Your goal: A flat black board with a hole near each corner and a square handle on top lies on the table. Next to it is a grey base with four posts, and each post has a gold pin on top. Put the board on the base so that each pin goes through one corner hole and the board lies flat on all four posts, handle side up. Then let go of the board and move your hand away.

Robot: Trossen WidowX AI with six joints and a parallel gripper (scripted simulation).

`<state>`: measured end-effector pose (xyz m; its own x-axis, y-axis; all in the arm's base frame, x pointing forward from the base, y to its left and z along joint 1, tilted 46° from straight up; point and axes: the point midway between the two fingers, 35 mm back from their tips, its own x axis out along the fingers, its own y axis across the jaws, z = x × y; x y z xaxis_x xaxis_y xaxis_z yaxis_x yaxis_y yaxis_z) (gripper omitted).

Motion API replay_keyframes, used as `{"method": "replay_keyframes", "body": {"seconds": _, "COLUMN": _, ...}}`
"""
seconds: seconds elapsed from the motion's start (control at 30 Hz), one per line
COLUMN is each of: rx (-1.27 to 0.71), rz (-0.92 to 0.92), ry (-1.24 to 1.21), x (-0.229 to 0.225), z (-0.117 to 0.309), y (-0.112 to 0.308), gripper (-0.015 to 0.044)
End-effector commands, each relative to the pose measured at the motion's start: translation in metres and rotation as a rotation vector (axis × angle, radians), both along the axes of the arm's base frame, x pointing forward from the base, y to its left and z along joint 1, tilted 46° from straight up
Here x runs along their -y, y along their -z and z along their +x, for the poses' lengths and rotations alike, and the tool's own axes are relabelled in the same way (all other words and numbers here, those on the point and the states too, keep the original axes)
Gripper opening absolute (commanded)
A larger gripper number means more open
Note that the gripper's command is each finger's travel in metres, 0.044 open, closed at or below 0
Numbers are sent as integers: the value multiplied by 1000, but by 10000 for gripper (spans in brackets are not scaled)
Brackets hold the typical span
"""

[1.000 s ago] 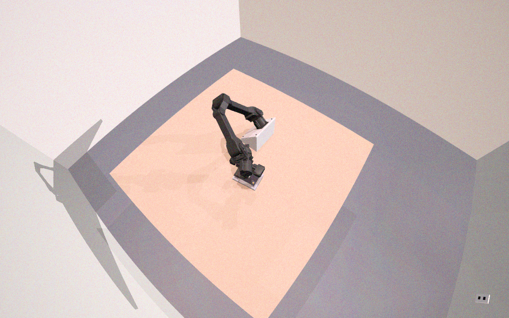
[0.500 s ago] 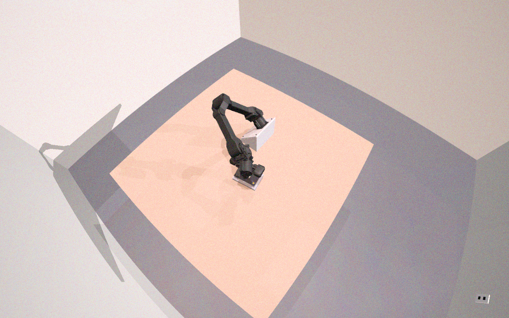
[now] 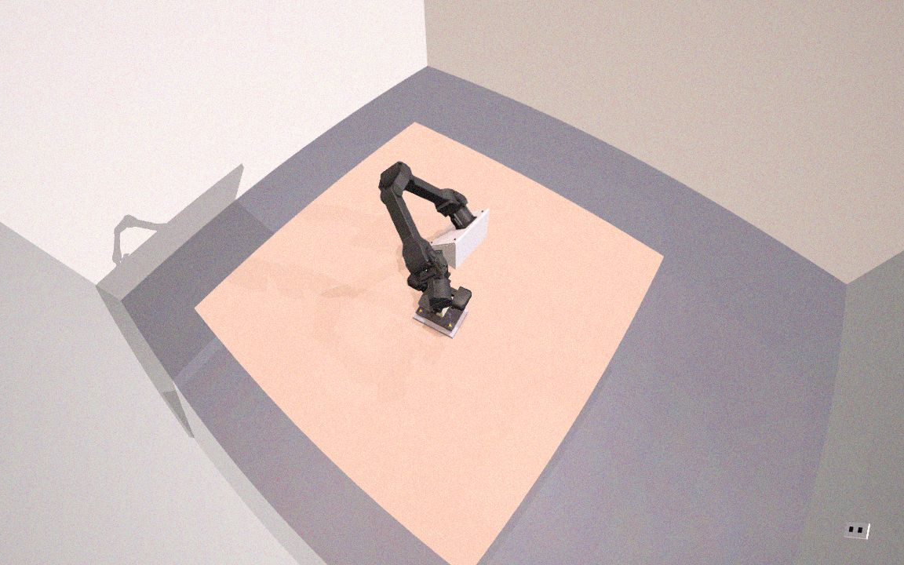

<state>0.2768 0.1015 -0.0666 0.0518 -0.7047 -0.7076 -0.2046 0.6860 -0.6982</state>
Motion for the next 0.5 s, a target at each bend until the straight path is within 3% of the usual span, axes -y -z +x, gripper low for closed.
{"method": "replay_keyframes", "body": {"seconds": 0.0, "rx": 7, "rz": 9, "ry": 8, "x": -5, "z": 1, "y": -7, "gripper": 440}}
{"method": "replay_keyframes", "body": {"seconds": 0.17, "rx": 4, "rz": 3, "ry": -1, "x": -35, "z": -5, "y": -37, "gripper": 440}}
{"method": "replay_keyframes", "body": {"seconds": 0.47, "rx": 3, "rz": 2, "ry": -1, "x": -37, "z": -6, "y": -39, "gripper": 440}}
